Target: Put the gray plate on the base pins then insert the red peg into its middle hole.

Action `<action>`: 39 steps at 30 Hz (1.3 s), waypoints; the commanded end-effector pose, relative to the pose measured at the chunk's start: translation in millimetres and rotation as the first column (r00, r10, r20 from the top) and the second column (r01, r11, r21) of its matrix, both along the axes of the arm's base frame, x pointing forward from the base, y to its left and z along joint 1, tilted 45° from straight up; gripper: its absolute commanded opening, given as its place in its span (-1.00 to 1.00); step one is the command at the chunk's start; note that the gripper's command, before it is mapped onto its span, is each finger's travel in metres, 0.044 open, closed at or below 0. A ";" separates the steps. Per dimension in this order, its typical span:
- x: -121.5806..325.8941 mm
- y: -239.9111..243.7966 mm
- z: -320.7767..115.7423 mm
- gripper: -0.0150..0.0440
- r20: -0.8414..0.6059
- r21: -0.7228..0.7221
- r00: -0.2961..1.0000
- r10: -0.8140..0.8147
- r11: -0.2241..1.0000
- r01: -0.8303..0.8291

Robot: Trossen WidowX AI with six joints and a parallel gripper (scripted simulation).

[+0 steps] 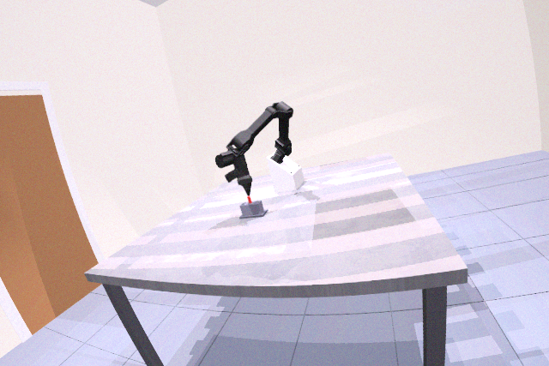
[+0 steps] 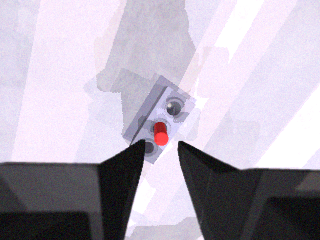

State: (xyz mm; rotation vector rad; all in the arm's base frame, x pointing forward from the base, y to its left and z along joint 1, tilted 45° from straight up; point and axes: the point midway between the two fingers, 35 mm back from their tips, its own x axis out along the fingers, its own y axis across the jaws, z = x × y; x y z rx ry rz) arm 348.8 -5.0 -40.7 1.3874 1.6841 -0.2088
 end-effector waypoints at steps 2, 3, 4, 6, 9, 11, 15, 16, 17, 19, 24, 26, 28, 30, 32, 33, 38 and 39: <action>0.0 -0.6 0.5 0.02 -0.001 0.000 1.000 -0.001 1.000 0.001; -0.1 -1.0 0.9 0.02 -0.002 0.001 1.000 -0.002 1.000 0.002; -0.1 -1.6 1.4 0.02 -0.004 0.002 1.000 -0.003 1.000 0.003; -0.5 -2.8 2.6 0.02 -0.006 0.004 1.000 -0.005 1.000 0.005; -1.3 -4.3 3.8 0.02 -0.007 0.005 1.000 -0.006 1.000 0.006; -1.8 -5.2 4.4 0.02 -0.008 0.005 1.000 -0.006 1.000 0.006; -2.6 -7.0 5.6 0.02 -0.008 0.005 1.000 -0.006 1.000 0.006; -2.8 -7.5 5.9 0.02 -0.008 0.005 1.000 -0.006 1.000 0.006; -2.9 -7.9 6.2 0.02 -0.008 0.005 1.000 -0.006 1.000 0.006; -3.3 -8.7 6.9 0.02 -0.008 0.004 1.000 -0.006 1.000 0.006; -4.1 -10.7 8.5 0.02 -0.008 0.004 1.000 -0.006 1.000 0.006; -4.6 -11.7 9.4 0.02 -0.008 0.004 1.000 -0.006 1.000 0.006; -5.0 -12.5 10.2 0.02 -0.008 0.004 1.000 -0.006 1.000 0.006; -5.4 -13.3 10.9 0.02 -0.008 0.004 1.000 -0.006 1.000 0.006; -5.8 -14.2 11.6 0.02 -0.008 0.004 1.000 -0.006 1.000 0.006; -6.0 -14.6 12.0 0.02 -0.008 0.004 1.000 -0.006 1.000 0.006; -7.0 -16.7 13.7 0.02 -0.008 0.004 1.000 -0.006 1.000 0.006; -7.2 -17.1 14.1 0.02 -0.008 0.004 1.000 -0.006 1.000 0.006</action>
